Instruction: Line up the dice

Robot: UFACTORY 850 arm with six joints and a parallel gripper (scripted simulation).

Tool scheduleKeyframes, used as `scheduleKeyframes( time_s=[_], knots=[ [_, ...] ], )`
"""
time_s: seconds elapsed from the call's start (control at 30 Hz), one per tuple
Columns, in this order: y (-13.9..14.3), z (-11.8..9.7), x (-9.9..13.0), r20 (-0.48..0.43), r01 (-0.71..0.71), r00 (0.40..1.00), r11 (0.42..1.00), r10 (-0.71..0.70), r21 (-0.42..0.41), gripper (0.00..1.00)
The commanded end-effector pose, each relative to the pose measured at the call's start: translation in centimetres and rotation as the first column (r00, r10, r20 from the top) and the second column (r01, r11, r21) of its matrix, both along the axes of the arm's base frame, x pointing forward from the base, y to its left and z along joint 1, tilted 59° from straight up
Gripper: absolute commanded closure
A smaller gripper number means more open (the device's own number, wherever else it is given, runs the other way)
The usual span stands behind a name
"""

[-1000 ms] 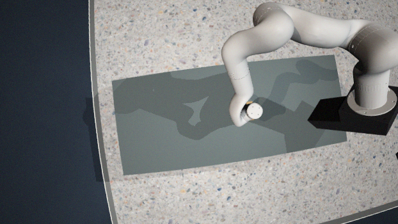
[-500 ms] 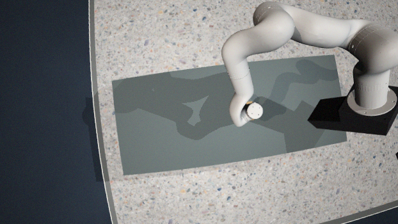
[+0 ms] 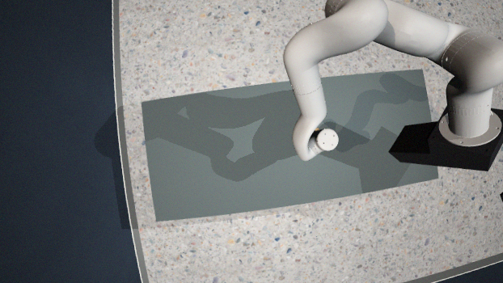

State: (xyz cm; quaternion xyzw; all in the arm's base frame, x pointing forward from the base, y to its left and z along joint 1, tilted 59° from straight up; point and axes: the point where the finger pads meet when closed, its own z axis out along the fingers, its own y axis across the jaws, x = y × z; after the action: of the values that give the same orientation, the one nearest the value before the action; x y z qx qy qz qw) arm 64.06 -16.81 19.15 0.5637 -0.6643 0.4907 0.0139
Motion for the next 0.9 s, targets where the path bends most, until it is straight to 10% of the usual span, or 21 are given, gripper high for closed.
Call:
scheduleKeyframes(
  time_s=[0.0, 0.37, 0.4, 0.87],
  knots=[
    [1.30, 1.04, -1.00, 0.000, 0.000, 1.000, 1.000, 0.000, 0.000, 0.64],
    [2.28, 1.80, -1.80, 0.000, 0.000, 1.000, 1.000, 0.000, 0.000, 0.64],
    [2.28, 1.80, -1.80, 0.000, 0.000, 1.000, 1.000, 0.000, 0.000, 0.00],
    [2.28, 1.80, -1.80, 0.000, 0.000, 1.000, 1.000, 0.000, 0.000, 0.00]
  ],
)
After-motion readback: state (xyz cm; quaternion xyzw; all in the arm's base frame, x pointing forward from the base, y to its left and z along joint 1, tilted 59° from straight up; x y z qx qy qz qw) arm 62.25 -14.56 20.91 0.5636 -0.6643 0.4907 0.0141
